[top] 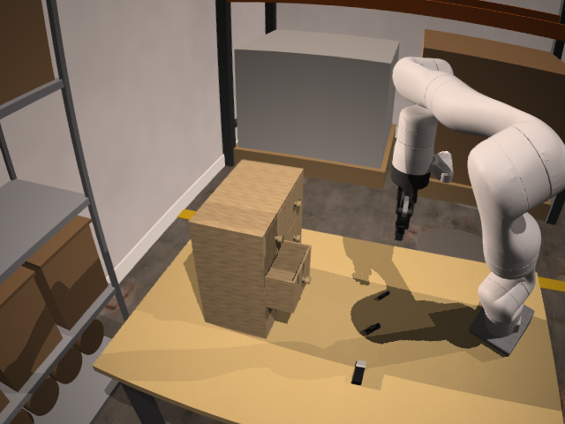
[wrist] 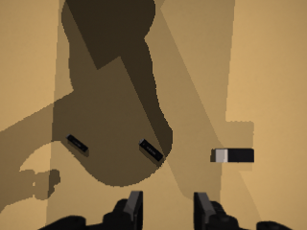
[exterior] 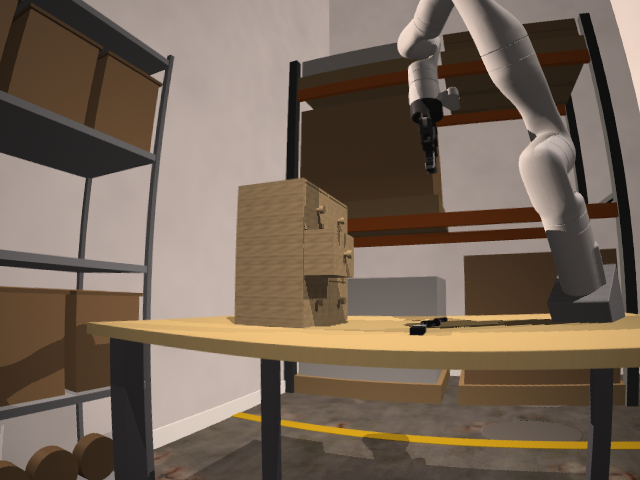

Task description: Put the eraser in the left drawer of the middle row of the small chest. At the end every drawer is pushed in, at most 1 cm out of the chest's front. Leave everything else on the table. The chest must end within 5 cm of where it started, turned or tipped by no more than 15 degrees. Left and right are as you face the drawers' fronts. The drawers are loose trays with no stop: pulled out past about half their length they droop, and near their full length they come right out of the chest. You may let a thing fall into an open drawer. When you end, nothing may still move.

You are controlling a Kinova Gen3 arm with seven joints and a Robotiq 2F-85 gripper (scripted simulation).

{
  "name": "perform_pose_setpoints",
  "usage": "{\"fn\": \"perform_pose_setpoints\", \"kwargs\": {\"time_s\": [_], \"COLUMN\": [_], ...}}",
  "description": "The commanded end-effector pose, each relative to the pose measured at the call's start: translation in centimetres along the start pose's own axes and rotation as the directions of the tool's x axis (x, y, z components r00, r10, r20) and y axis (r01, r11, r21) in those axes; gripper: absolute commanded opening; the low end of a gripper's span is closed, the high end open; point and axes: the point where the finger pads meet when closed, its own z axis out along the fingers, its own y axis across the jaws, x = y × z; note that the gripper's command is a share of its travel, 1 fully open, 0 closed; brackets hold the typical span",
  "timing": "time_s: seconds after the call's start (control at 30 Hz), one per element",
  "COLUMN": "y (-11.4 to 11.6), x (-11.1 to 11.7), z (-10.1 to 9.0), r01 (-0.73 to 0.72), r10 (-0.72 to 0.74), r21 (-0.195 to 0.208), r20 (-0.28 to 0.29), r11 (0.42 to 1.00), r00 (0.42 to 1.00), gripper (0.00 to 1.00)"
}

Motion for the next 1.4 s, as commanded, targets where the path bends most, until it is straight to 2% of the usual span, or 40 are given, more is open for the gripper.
{"fn": "perform_pose_setpoints", "kwargs": {"time_s": [0.0,0.53,0.87,1.1,1.37], "y": [0.0,0.0,0.2,0.6,1.6], "x": [0.0,-0.1,-0.6,-1.8,-3.7], "z": [0.0,0.0,0.8,2.5,5.6], "r01": [0.0,-0.003,-0.036,-0.108,-0.246], "r10": [0.0,0.003,0.036,0.108,0.247], "r21": [0.001,0.001,-0.002,-0.008,-0.023], "r20": [0.001,0.001,0.005,0.012,0.021], "r11": [1.0,1.0,0.999,0.994,0.969], "r00": [1.0,1.0,0.999,0.994,0.969], "gripper": [0.33,0.33,0.33,0.33,0.33]}}
